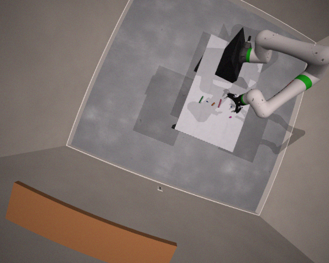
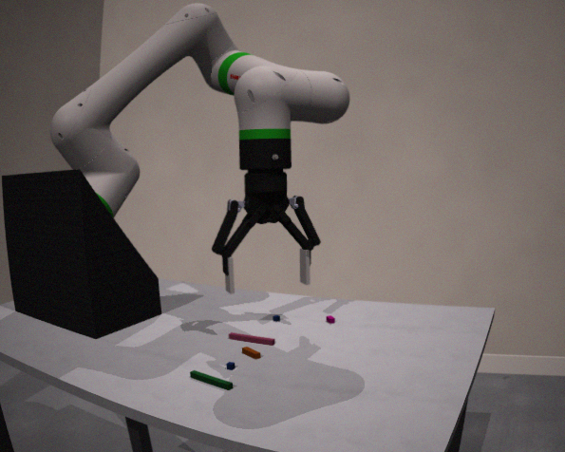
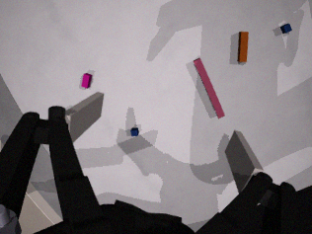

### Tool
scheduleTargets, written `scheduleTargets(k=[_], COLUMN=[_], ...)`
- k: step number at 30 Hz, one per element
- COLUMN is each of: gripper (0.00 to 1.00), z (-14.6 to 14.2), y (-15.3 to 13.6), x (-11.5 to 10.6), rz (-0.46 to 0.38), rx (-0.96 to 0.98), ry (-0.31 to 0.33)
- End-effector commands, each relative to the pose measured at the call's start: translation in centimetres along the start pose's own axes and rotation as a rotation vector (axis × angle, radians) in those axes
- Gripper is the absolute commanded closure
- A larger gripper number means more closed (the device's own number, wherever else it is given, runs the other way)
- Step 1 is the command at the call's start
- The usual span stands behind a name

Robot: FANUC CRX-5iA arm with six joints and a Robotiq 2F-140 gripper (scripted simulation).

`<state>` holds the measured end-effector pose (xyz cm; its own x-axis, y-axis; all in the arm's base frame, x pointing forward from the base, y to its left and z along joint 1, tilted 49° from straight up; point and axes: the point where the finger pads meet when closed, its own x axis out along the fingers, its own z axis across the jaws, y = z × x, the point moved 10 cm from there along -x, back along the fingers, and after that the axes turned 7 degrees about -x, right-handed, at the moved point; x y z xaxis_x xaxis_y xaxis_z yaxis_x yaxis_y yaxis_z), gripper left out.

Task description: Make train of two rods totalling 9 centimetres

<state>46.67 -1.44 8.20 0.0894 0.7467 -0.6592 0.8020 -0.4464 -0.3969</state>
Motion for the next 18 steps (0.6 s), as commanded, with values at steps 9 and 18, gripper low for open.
scheduleTargets(k=[9,18], gripper=[0.0,0.85], z=[-4.7,-4.7], y=[-6.1,-6.1], x=[-0.4,-0.4], rz=[0.001,0.001], rx=[-0.335,-0.335], ry=[0.011,0.011])
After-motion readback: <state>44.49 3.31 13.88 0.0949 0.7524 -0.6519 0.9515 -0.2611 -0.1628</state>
